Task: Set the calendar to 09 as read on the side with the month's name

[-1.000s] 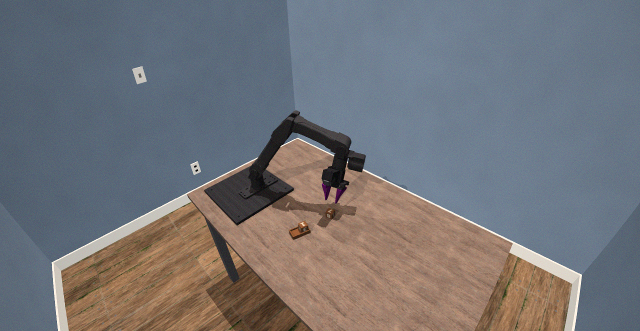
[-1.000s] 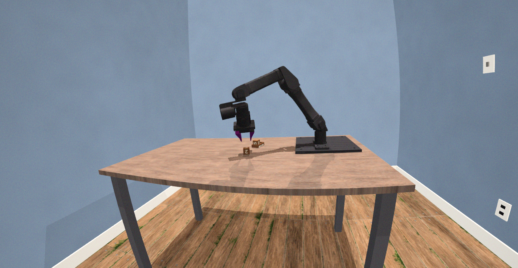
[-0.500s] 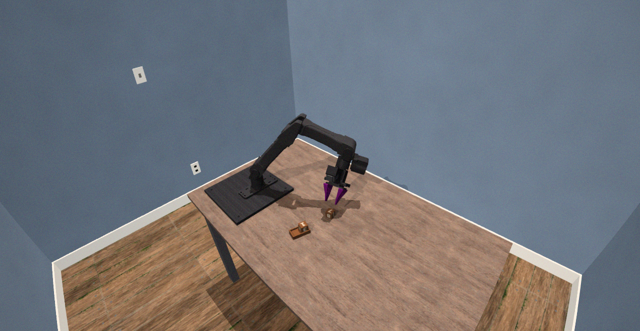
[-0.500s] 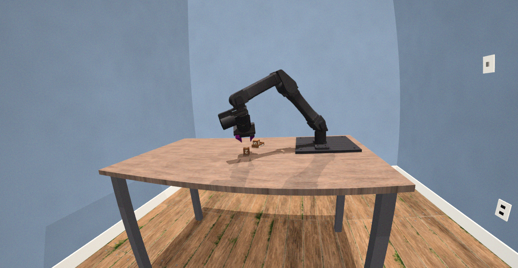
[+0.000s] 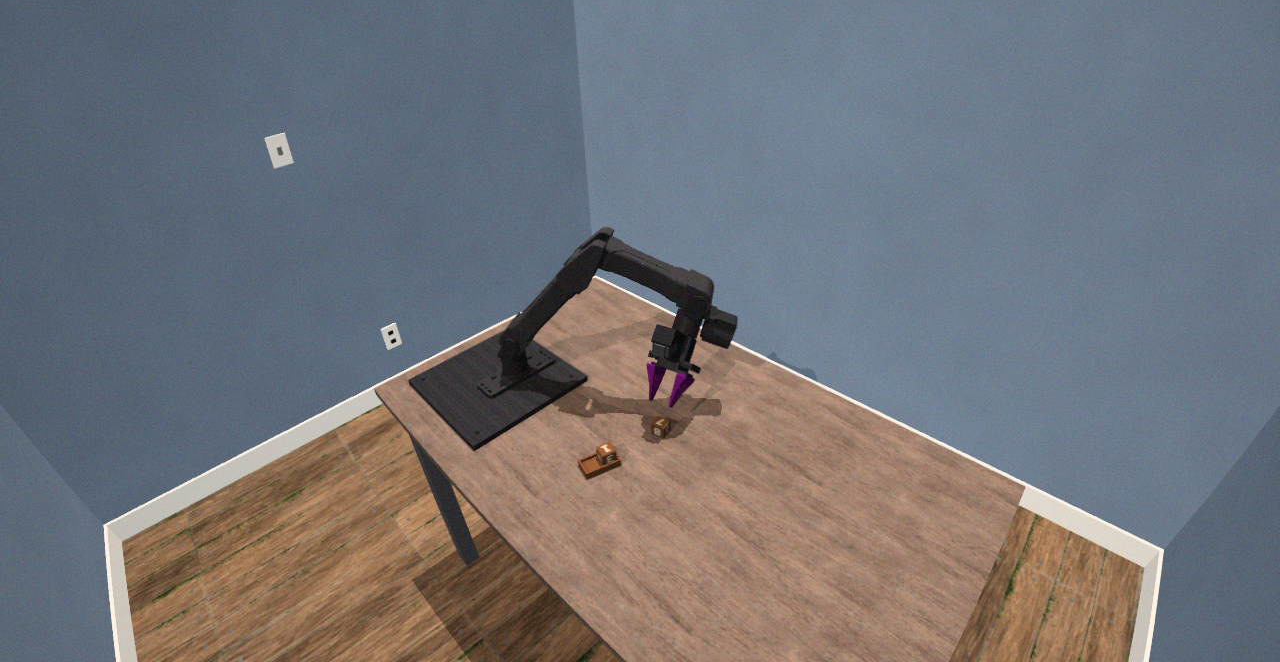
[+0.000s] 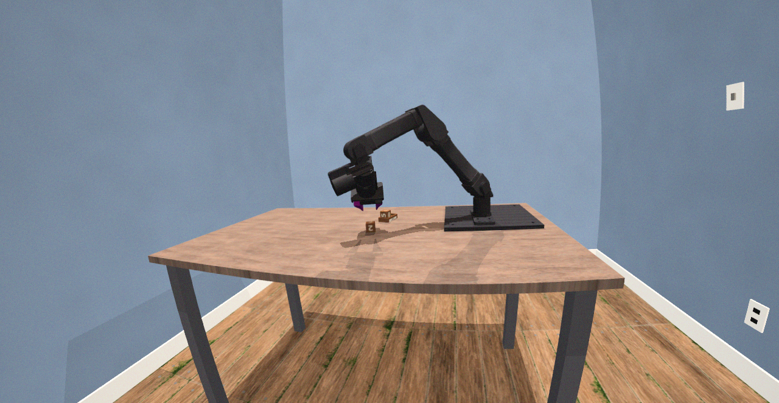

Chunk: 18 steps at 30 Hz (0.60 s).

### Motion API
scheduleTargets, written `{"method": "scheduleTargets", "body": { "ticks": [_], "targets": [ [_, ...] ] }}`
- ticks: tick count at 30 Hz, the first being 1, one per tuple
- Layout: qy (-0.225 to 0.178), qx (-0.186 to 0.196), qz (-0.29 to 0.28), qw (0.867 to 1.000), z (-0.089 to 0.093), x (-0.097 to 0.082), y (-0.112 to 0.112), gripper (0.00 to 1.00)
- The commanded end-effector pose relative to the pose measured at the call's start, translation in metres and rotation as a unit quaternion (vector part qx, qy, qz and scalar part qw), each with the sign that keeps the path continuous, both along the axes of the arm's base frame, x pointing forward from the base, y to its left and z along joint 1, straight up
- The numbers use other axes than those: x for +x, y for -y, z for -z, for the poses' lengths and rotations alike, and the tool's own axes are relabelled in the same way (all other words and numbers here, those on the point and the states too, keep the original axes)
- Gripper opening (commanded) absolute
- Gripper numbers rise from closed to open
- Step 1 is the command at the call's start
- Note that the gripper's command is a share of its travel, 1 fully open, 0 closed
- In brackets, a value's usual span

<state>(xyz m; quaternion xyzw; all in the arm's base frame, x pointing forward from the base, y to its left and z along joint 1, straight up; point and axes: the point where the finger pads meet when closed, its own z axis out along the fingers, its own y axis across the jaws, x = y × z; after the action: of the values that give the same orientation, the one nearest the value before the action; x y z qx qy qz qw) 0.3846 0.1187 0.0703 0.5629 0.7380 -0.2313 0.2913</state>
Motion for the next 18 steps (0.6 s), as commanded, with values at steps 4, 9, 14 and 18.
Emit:
{"method": "scheduleTargets", "body": {
  "ticks": [4,9,14,18],
  "targets": [
    [0.012,-0.008,-0.003,1.0,-0.0092,0.0036,0.0019,0.47],
    [0.012,-0.008,-0.003,1.0,-0.0076,0.0036,0.0018,0.47],
    [0.012,-0.008,-0.003,1.0,-0.0057,0.0036,0.0018,0.47],
    [0.012,-0.008,-0.003,1.0,-0.0021,0.0036,0.0018,0.47]
  ]
}}
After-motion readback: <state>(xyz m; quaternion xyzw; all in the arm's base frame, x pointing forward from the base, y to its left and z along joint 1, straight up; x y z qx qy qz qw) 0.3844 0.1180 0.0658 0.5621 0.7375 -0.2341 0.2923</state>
